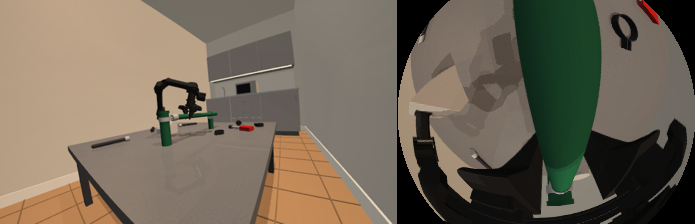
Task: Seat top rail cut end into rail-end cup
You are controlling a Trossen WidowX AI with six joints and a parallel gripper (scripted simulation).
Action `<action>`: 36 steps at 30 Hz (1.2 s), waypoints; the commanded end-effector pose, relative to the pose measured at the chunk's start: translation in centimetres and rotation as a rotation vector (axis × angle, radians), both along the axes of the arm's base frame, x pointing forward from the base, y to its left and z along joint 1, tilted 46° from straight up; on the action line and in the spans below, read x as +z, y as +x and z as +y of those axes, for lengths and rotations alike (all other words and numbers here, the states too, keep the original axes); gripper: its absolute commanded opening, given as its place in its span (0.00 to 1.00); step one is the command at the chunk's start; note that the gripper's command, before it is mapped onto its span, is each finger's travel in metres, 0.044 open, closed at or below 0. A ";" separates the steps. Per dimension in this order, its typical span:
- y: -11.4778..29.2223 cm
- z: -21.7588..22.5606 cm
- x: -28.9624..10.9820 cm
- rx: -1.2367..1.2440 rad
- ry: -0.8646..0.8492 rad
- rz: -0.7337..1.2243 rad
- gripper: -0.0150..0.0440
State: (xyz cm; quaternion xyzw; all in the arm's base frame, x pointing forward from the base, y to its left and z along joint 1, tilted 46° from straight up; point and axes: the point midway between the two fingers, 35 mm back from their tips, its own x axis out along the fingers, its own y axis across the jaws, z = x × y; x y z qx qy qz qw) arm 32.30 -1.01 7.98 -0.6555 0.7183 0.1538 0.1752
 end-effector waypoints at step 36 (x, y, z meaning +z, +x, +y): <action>-0.3 -1.3 1.1 0.001 -0.003 -0.008 0.25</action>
